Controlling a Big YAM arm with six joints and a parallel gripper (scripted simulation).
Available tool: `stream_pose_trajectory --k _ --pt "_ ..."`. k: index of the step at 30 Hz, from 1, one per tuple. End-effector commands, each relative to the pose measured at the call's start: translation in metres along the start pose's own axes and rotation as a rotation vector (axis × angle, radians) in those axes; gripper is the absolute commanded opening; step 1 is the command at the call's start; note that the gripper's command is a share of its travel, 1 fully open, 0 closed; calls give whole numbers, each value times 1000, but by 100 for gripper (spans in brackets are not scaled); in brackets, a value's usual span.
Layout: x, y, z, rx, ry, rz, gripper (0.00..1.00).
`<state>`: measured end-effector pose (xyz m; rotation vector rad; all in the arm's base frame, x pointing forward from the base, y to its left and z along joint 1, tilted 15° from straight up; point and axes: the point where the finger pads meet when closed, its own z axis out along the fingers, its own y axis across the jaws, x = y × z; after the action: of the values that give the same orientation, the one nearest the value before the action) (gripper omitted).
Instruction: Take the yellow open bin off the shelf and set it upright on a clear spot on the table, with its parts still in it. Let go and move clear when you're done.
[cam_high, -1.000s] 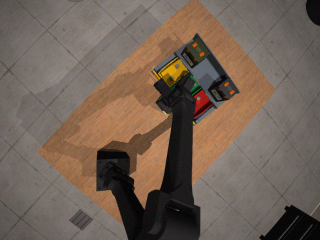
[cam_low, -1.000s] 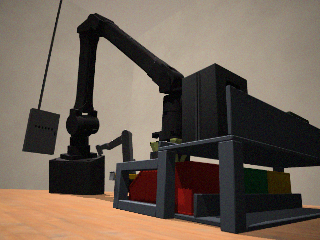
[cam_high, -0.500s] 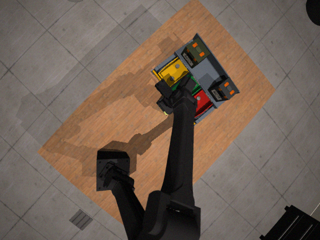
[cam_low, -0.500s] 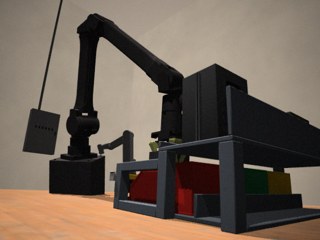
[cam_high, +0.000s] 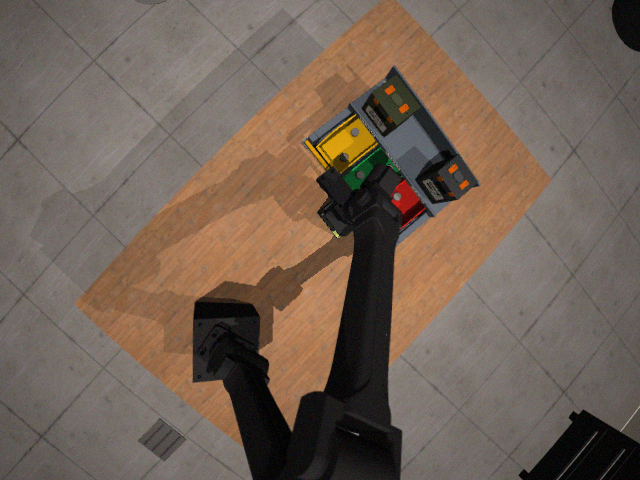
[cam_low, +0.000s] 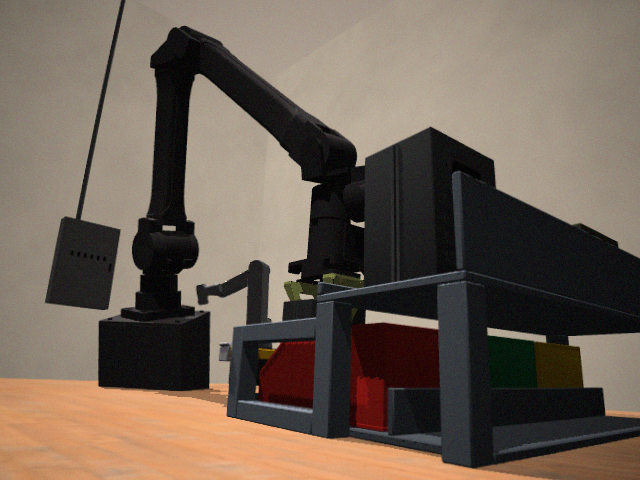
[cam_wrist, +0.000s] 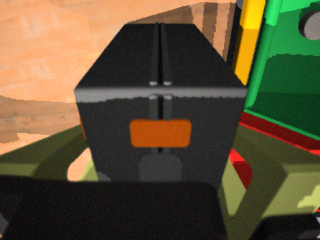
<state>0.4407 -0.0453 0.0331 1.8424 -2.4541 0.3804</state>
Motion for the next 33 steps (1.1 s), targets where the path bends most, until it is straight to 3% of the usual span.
stream_pose_trajectory --k 1,4,5,8,12,15,19,22,24,33 --pt "14 -11 -27 52 -12 -4 0" --pt "16 -10 -27 50 -12 -5 0" --pt "12 -22 -36 77 -19 -12 0" --pt "26 -8 -25 47 -12 -6 0" --pt "35 -18 -31 70 -14 0 0" --pt "43 -11 -25 56 -12 -4 0" --pt "52 -20 -31 77 -15 1 0" --pt "45 -18 -31 78 -19 -21 0" --pt "59 -16 -28 71 -14 -1 0" --pt "76 -18 -29 78 -12 0 0"
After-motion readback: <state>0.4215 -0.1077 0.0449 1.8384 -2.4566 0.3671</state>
